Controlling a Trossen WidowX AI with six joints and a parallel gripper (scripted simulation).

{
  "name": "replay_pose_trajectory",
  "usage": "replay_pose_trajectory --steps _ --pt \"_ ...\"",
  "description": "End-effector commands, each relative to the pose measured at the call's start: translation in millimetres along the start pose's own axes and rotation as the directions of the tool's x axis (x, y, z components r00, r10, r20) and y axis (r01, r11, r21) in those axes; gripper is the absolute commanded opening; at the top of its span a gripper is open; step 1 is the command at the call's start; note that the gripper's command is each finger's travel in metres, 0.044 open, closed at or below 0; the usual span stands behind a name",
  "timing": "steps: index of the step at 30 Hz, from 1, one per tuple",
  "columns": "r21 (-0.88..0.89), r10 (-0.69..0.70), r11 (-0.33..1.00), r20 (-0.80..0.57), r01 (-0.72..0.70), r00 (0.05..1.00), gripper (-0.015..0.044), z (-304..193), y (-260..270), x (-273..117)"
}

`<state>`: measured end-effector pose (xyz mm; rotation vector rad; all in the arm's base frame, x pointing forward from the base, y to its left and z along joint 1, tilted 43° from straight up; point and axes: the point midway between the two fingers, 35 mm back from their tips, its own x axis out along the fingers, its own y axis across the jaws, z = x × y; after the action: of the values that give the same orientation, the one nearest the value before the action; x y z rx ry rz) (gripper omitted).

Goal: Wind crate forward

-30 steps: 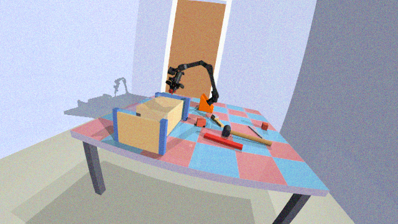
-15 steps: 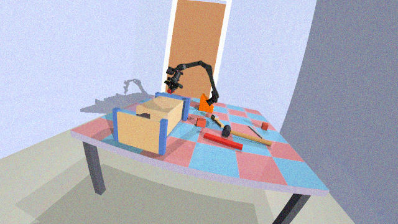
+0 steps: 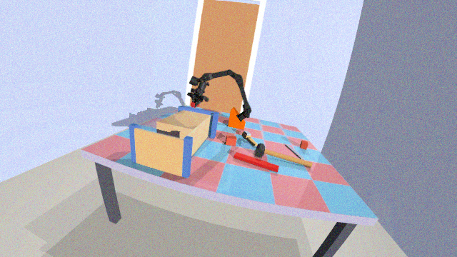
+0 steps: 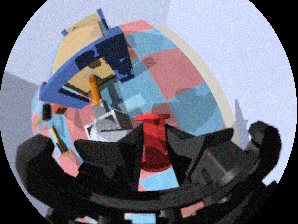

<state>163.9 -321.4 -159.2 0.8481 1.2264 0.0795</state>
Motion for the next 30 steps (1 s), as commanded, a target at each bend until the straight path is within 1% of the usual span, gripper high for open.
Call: replay_pose_trajectory --steps 1,30 --pt "-0.027 0.007 1.0 0.019 -0.007 1.0 0.0 17.9 6.3 7.3" --pt "-0.029 0.01 1.0 0.021 -0.009 1.0 0.0 48.2 25.4 20.7"
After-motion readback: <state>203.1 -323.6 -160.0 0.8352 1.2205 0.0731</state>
